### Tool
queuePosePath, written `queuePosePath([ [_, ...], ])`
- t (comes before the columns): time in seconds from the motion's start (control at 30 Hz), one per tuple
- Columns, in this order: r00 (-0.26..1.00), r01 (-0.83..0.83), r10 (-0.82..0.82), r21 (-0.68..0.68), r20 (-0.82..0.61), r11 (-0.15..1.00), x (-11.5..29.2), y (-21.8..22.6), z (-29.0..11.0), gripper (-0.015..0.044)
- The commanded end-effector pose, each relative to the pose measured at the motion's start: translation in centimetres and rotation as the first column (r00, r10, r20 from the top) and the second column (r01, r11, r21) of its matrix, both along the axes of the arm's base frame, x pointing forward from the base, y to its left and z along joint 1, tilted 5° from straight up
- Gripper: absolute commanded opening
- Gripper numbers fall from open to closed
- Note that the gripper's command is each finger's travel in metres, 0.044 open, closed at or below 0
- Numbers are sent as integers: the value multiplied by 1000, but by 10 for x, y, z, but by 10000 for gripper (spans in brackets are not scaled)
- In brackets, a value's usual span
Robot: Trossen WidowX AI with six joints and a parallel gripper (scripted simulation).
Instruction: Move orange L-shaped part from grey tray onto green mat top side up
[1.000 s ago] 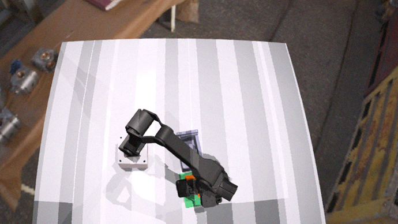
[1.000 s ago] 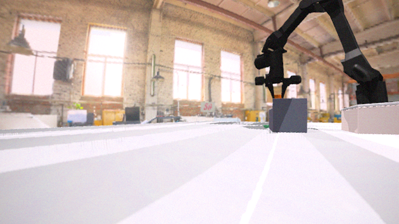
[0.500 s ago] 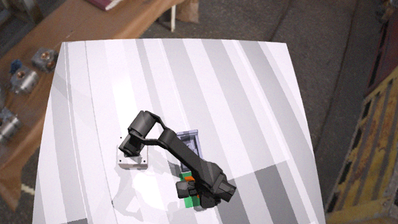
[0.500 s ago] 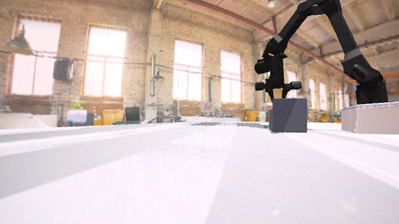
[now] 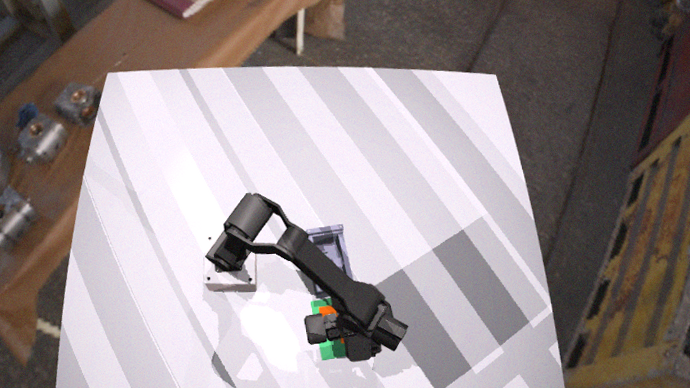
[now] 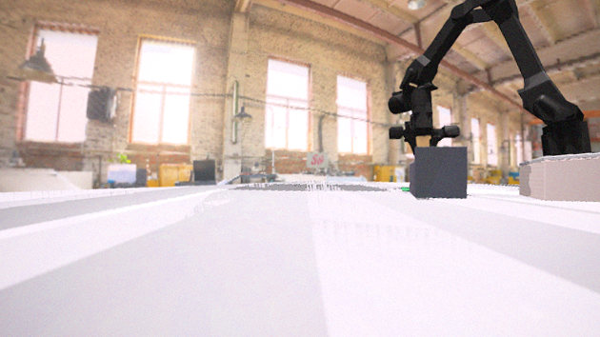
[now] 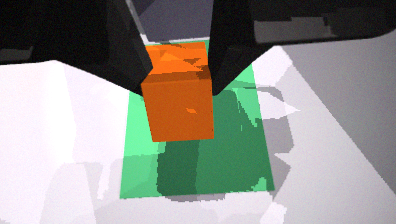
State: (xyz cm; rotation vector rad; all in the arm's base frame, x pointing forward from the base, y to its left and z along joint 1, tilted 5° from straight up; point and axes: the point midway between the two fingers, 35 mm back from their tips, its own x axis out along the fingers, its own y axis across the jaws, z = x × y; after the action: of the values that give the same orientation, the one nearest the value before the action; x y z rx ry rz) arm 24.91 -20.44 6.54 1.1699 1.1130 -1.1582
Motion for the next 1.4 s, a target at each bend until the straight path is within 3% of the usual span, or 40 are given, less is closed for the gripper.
queuePosePath([
  [0.0, 1000, -5, 5, 2, 3, 1000, 0, 0, 0, 0],
  [0.03, 1000, 0, 0, 0, 0, 1000, 0, 0, 0, 0],
  [0.37, 1000, 0, 0, 0, 0, 1000, 0, 0, 2, 263],
  [0.53, 1000, -3, 3, 1, 2, 1000, -1, 1, 47, 394],
  [0.7, 1000, -5, 5, 2, 3, 1000, -7, 6, 90, 400],
  [1.37, 1000, 0, 0, -12, 15, 1000, -4, 3, 85, 400],
])
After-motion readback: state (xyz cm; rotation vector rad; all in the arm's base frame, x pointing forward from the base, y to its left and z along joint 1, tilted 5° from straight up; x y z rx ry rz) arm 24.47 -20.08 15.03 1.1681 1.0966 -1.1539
